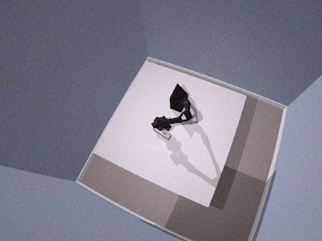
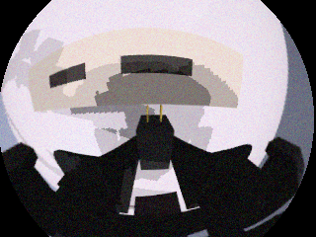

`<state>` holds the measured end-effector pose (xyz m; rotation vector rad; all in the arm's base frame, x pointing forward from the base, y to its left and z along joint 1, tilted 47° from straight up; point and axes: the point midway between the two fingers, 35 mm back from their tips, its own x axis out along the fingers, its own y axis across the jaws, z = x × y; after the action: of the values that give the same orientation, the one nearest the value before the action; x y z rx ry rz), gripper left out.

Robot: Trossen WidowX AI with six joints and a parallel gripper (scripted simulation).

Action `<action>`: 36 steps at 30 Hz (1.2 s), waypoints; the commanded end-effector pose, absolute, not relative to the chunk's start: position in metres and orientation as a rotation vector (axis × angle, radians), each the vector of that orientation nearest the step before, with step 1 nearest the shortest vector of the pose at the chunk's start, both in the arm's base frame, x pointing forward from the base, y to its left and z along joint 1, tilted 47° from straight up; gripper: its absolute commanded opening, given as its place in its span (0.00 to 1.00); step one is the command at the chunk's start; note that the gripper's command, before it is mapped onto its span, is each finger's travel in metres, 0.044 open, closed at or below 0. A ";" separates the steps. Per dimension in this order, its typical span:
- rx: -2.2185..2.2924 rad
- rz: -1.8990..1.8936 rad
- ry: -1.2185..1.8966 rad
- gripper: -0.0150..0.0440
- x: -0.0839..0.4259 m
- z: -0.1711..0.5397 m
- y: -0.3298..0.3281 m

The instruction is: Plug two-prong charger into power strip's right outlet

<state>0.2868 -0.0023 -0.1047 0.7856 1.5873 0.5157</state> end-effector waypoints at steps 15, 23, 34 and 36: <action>0.792 0.515 1.587 0.25 0.291 -0.105 -0.003; 0.792 0.515 1.587 0.25 0.293 -0.105 -0.003; 0.792 0.515 1.587 0.25 0.296 -0.106 -0.003; 0.792 0.515 1.587 0.25 0.297 -0.106 -0.004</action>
<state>0.2954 -0.0035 -0.1058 0.7857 1.5874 0.5158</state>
